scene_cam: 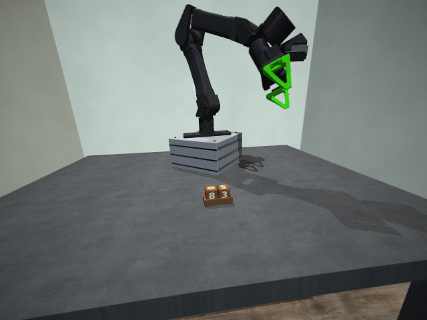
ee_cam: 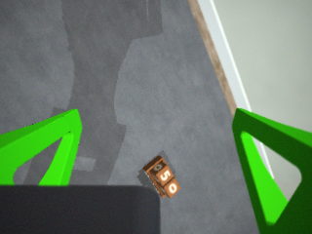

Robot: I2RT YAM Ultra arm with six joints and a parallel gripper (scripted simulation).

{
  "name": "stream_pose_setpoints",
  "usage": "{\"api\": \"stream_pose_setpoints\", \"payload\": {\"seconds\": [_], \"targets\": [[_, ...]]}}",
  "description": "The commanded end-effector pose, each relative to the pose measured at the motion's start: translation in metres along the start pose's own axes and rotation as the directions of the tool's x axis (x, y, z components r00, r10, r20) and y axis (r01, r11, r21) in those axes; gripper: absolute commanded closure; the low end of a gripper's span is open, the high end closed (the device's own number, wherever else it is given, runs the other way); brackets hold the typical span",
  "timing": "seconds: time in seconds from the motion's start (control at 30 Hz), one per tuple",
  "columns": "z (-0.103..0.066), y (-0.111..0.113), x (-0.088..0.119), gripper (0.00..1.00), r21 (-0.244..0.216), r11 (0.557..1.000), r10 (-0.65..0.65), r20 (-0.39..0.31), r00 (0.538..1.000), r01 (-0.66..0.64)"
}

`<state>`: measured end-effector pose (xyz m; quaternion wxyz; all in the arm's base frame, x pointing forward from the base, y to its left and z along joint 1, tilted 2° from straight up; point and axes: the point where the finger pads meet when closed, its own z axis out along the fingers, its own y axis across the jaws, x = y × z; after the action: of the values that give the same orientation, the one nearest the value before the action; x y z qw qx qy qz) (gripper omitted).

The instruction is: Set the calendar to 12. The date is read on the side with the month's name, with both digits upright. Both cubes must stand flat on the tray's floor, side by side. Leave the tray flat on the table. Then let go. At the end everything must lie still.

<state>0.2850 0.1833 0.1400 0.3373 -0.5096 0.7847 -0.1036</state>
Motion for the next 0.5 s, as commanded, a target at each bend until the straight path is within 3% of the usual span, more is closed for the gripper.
{"api": "stream_pose_setpoints", "payload": {"seconds": [0.0,0.17,0.37,0.4,0.47], "targets": [[0.008,-0.005,0.02,0.0,-0.052,0.989,0.132,-0.101,0.986,-0.137],[0.024,-0.022,0.043,0.0,-0.052,0.957,0.267,-0.214,0.939,-0.284],[0.041,-0.042,0.079,0.0,-0.02,0.874,0.446,-0.358,0.82,-0.485],[0.045,-0.048,0.09,0.0,-0.005,0.844,0.492,-0.394,0.776,-0.537],[0.046,-0.048,0.091,0.0,-0.004,0.84,0.497,-0.397,0.772,-0.542]]}}
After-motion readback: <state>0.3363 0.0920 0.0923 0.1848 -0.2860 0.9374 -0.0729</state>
